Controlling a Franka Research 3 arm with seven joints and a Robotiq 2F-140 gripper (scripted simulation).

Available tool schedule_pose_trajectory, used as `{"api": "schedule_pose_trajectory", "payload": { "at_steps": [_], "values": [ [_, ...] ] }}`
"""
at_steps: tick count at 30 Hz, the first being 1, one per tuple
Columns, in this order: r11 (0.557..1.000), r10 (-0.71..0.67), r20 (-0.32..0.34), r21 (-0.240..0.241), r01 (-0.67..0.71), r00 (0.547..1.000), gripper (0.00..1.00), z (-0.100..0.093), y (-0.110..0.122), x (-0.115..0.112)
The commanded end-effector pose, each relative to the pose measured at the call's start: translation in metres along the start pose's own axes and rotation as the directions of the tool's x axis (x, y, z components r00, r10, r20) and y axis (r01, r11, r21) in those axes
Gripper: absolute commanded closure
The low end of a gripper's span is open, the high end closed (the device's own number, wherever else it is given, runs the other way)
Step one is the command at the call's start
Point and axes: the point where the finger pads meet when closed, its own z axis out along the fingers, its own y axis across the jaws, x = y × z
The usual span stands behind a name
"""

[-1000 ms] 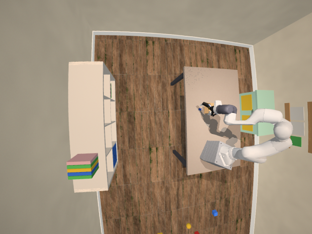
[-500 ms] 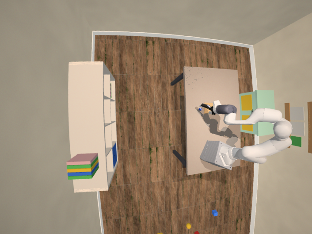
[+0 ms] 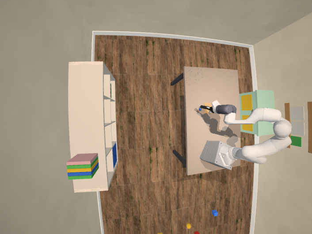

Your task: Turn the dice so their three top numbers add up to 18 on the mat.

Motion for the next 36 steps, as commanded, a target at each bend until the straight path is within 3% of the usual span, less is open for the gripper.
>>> {"api": "schedule_pose_trajectory", "payload": {
  "at_steps": [1,4,5,36],
  "values": [
    [0.985,-0.173,0.015,-0.004,0.173,0.985,0.0,0.0014,0.0012,0.0017],
    [0.982,-0.19,0.015,-0.004,0.19,0.982,0.0,0.0018,0.0012,0.0017],
    [0.982,-0.19,0.015,-0.004,0.19,0.982,0.75,0.0018,0.0012,0.0017],
    [0.982,-0.19,0.015,-0.004,0.19,0.982,0.75,0.0018,0.0012,0.0017]
  ]
}}
